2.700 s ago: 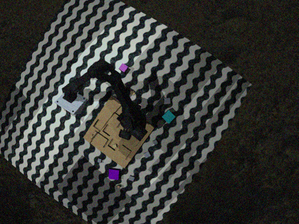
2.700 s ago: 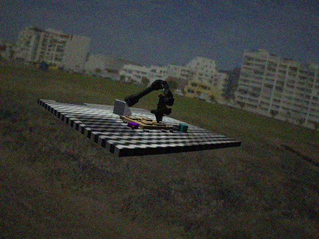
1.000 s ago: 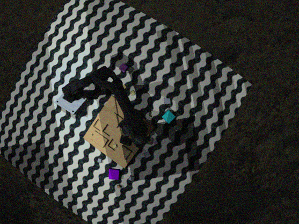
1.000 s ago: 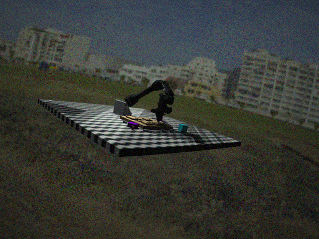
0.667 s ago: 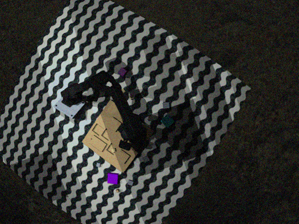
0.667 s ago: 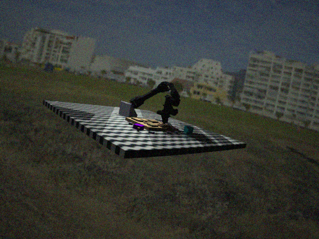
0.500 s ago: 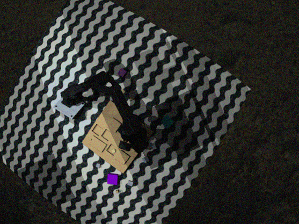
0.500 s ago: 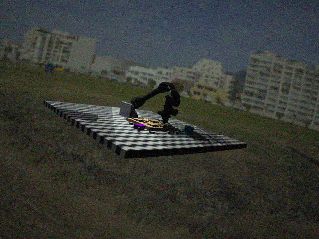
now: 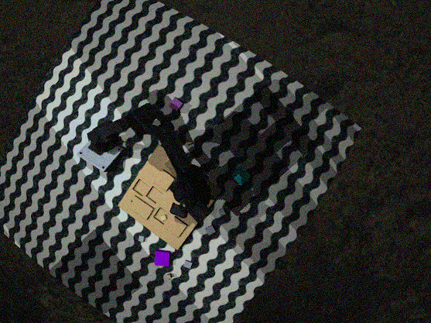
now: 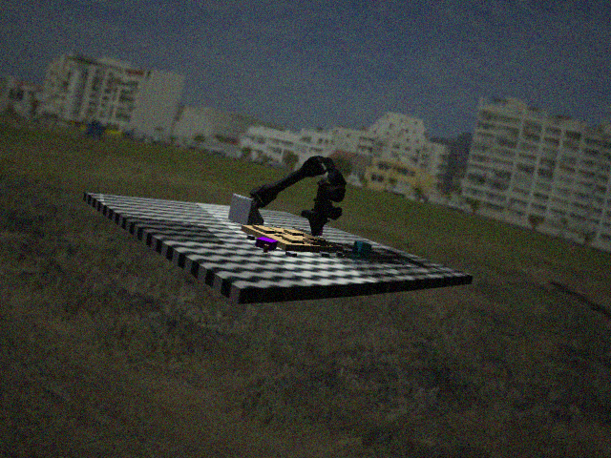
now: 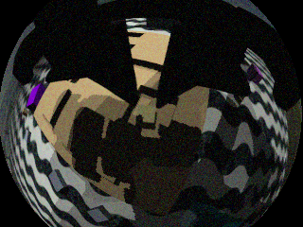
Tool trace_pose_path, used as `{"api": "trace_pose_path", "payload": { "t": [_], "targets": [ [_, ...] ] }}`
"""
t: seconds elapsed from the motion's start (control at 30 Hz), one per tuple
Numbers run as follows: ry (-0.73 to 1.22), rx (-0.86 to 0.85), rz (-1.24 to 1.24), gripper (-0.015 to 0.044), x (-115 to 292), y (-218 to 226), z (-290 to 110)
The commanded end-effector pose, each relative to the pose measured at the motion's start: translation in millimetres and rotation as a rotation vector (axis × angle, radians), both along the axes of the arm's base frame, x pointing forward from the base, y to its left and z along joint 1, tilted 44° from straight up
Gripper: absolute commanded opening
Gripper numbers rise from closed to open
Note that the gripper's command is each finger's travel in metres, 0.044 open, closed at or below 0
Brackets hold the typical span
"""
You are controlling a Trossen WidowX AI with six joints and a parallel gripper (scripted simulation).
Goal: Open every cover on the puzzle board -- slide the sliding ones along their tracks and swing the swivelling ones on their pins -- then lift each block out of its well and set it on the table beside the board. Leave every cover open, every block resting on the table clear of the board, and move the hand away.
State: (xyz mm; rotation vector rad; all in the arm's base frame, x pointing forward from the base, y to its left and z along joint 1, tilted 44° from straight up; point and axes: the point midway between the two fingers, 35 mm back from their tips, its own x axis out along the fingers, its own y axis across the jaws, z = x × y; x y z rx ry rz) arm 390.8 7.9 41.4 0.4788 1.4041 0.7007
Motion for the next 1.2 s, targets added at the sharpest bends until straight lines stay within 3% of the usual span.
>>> {"api": "trace_pose_path", "payload": {
  "t": [0.0, 0.23, 1.17],
  "targets": [
    [-0.012, -0.007, 0.000, 0.0144, 2, -13, 13],
    [-0.012, -0.009, 0.003, 0.0144, 0, -28, 30],
    [-0.013, -0.007, 0.003, 0.0144, 1, -4, 4]
  ]
}}
